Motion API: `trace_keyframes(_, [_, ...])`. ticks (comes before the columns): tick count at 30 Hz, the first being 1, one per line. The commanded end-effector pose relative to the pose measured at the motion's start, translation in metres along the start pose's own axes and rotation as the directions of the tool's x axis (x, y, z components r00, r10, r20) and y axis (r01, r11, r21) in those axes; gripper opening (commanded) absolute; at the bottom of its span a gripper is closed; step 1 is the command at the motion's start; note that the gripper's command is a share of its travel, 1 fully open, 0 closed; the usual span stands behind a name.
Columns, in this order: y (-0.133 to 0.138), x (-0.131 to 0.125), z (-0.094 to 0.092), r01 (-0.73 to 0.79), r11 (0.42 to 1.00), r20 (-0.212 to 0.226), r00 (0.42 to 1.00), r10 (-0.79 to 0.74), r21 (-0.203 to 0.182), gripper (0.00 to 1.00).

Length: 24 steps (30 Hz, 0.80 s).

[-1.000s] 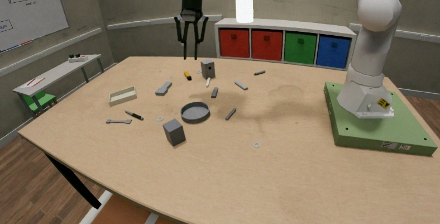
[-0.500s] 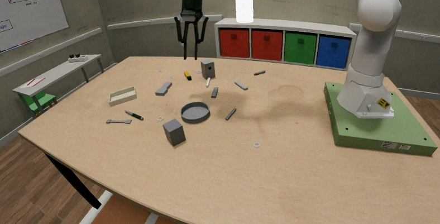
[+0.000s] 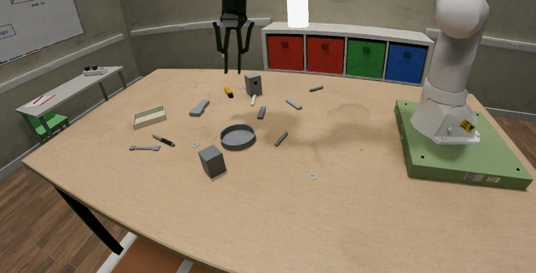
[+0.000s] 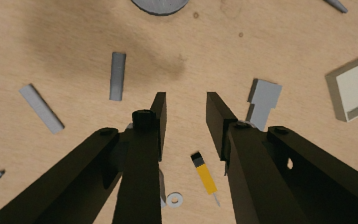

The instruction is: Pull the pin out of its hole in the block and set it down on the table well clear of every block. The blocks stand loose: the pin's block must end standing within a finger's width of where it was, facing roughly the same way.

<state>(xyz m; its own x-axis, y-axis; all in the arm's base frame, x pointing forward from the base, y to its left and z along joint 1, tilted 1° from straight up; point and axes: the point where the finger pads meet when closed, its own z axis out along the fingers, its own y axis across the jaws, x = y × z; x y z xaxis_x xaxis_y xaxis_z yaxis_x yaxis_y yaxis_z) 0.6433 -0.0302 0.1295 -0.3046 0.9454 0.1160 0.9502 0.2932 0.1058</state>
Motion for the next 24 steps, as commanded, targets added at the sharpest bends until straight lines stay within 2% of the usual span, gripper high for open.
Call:
trace_keyframes(1, [-0.001,0.0,0.002,-0.006,1.0,-0.001,1.0,0.006,0.006,0.31])
trace_keyframes(24, [-0.008,0.001,0.013,-0.006,1.0,-0.013,1.0,0.007,0.026,0.31])
